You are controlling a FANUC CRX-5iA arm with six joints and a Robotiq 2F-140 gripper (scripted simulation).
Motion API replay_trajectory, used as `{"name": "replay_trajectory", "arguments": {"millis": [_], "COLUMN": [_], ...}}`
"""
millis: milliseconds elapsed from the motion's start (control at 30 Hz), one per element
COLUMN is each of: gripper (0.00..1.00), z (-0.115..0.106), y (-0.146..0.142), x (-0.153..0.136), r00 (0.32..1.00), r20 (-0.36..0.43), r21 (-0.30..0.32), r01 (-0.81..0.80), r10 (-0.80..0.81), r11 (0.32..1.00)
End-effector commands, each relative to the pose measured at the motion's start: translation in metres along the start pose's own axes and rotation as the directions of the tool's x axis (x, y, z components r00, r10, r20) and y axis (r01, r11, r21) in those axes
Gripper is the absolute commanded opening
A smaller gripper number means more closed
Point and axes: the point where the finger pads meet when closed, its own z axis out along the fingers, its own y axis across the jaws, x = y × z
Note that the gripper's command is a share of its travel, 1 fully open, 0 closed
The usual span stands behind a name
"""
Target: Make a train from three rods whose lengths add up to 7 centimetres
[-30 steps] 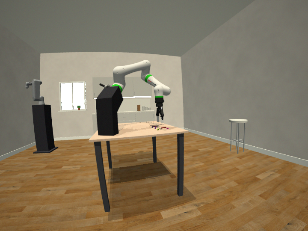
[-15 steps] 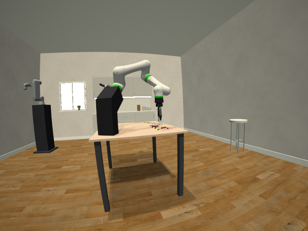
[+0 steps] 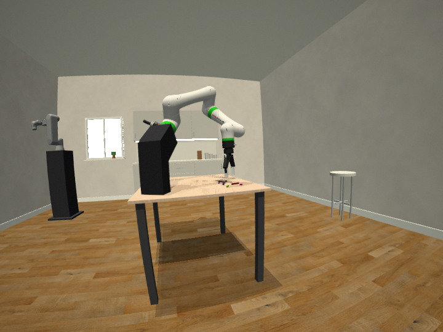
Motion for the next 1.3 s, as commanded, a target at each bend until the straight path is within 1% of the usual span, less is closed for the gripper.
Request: {"name": "replay_trajectory", "arguments": {"millis": [0,167,367,433,467,567,667,933,1000,1033,1133,1267], "gripper": [1.0,1.0,1.0,1.0,1.0,1.0,1.0,1.0,1.0,1.0,1.0,1.0], "z": [0.0,0.0,0.0,0.0,0.001,0.001,0.001,0.001,0.001,0.001,0.001,0.001], "y": [0.002,0.004,0.007,0.007,0.008,0.009,0.01,0.014,0.014,0.015,0.016,0.018], "x": [0.001,0.003,0.005,0.005,0.006,0.007,0.008,0.01,0.01,0.011,0.012,0.013], "r00": [0.986,0.949,0.875,0.875,0.828,0.781,0.721,0.531,0.531,0.453,0.38,0.264], "r20": [-0.003,-0.001,0.001,0.001,0.002,0.003,0.004,0.007,0.007,0.007,0.008,0.009], "r21": [0.015,0.015,0.014,0.014,0.014,0.013,0.013,0.011,0.011,0.01,0.009,0.008], "r01": [-0.166,-0.315,-0.483,-0.483,-0.561,-0.624,-0.693,-0.848,-0.848,-0.891,-0.925,-0.965], "r10": [0.166,0.315,0.483,0.483,0.561,0.624,0.693,0.848,0.848,0.891,0.925,0.964], "r11": [0.986,0.949,0.875,0.875,0.828,0.781,0.72,0.531,0.531,0.453,0.38,0.264]}}
